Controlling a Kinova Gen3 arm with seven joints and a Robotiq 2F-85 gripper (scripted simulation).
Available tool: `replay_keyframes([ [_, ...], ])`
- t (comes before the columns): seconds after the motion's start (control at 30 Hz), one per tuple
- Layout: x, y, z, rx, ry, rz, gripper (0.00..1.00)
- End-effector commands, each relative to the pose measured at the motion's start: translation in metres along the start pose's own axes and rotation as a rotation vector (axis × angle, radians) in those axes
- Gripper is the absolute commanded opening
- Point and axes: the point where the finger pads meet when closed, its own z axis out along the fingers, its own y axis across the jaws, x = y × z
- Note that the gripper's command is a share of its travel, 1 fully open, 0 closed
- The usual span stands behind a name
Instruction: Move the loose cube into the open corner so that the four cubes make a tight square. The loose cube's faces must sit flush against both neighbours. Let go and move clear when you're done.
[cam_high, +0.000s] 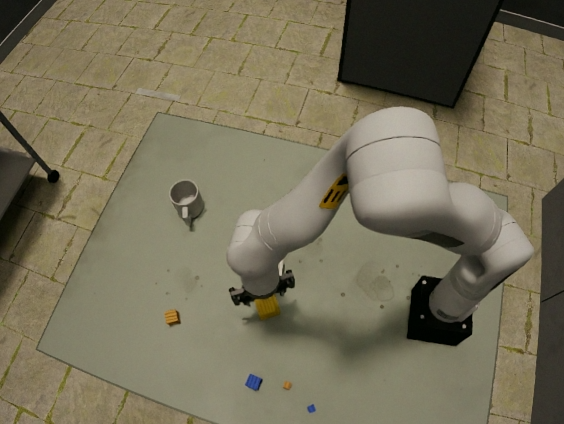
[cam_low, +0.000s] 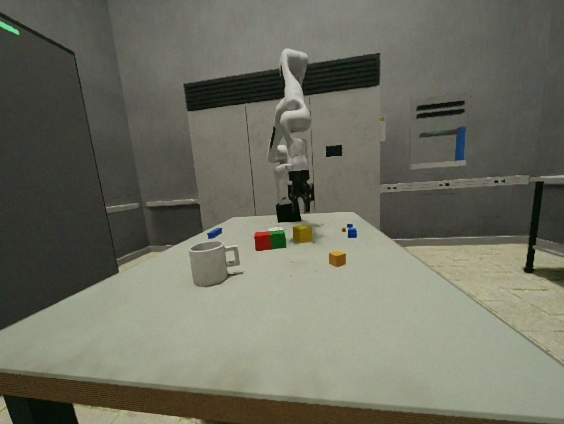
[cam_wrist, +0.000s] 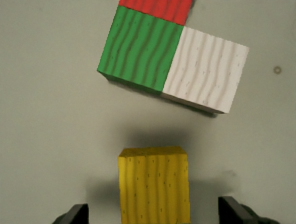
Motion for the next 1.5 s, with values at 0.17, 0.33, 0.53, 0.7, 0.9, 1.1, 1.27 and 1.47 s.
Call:
replay_keyframes([
  [0.17, 0.001, 0.001, 0.010, -0.004, 0.000, 0.002, 0.84],
  [0.33, 0.001, 0.001, 0.017, -0.004, 0.000, 0.002, 0.84],
  [0.53, 0.000, 0.001, 0.025, -0.004, 0.000, 0.002, 0.84],
  [0.7, 0.000, 0.001, 0.028, -0.004, 0.000, 0.002, 0.84],
  [0.9, 0.000, 0.001, 0.032, -0.004, 0.000, 0.002, 0.84],
  [1.1, 0.000, 0.001, 0.034, -0.004, 0.000, 0.002, 0.84],
  [1.27, 0.000, 0.001, 0.035, -0.004, 0.000, 0.002, 0.84],
  [1.47, 0.000, 0.001, 0.035, -0.004, 0.000, 0.002, 0.84],
])
